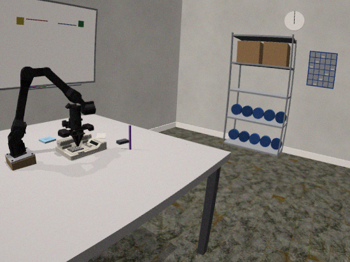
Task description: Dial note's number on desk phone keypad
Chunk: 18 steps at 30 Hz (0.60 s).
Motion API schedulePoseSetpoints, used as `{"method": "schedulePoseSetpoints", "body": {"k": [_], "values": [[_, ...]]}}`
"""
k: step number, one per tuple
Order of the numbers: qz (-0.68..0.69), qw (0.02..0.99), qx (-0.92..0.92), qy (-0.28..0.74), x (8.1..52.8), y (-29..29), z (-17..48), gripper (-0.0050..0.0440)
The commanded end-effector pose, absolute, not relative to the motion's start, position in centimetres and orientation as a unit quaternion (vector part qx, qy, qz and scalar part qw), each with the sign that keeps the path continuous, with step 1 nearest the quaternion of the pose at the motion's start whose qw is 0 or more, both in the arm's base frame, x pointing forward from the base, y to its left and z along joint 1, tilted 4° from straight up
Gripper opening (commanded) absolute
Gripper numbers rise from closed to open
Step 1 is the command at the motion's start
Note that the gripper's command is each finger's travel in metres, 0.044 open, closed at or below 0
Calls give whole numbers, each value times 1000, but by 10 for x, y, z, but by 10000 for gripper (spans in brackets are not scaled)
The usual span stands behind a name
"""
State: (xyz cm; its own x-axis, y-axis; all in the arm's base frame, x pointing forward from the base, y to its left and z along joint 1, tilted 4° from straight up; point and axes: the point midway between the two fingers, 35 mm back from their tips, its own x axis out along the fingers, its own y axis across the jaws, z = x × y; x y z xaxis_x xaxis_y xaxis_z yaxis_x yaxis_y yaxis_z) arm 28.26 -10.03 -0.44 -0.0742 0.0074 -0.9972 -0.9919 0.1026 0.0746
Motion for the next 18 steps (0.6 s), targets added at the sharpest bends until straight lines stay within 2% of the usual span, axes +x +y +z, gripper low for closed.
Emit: {"method": "schedulePoseSetpoints", "body": {"k": [1,18], "values": [[493,509,-451,543,282,-100,-6,-50],[493,509,-451,543,284,-100,24,-50]]}}
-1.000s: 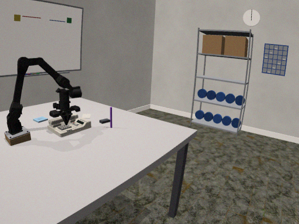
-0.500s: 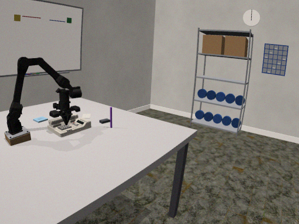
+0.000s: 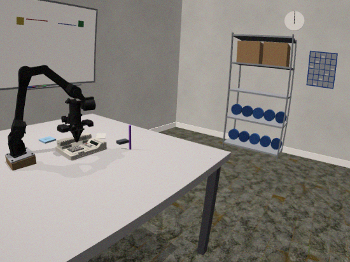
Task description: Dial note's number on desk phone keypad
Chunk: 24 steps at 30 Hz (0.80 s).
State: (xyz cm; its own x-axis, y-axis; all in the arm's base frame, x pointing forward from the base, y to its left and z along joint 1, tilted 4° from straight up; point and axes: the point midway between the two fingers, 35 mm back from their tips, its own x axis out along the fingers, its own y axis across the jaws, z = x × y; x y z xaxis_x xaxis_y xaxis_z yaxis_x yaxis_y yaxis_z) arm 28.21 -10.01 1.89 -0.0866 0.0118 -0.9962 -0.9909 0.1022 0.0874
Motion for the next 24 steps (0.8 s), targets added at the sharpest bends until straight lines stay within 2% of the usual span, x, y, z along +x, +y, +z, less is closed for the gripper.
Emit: {"method": "schedulePoseSetpoints", "body": {"k": [1,9,24], "values": [[493,509,-451,543,284,-100,24,-50],[493,509,-451,543,267,-116,25,-50],[493,509,-451,543,266,-116,8,-50]]}}
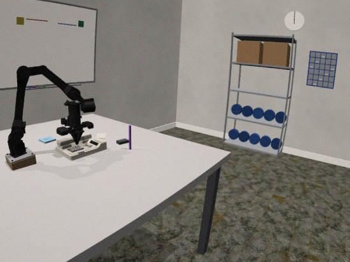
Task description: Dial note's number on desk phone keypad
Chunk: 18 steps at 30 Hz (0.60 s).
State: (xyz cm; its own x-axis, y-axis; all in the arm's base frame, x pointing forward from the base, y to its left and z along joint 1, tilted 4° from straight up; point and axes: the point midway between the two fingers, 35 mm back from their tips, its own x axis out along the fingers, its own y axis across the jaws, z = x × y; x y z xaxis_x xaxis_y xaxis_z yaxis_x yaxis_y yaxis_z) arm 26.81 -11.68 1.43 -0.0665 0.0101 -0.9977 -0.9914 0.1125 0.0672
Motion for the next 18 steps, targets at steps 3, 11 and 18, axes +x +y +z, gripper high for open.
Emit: {"method": "schedulePoseSetpoints", "body": {"k": [3,11,18], "values": [[493,509,-451,543,265,-116,4,-50],[493,509,-451,543,265,-116,-3,-50],[493,509,-451,543,265,-116,-3,-50]]}}
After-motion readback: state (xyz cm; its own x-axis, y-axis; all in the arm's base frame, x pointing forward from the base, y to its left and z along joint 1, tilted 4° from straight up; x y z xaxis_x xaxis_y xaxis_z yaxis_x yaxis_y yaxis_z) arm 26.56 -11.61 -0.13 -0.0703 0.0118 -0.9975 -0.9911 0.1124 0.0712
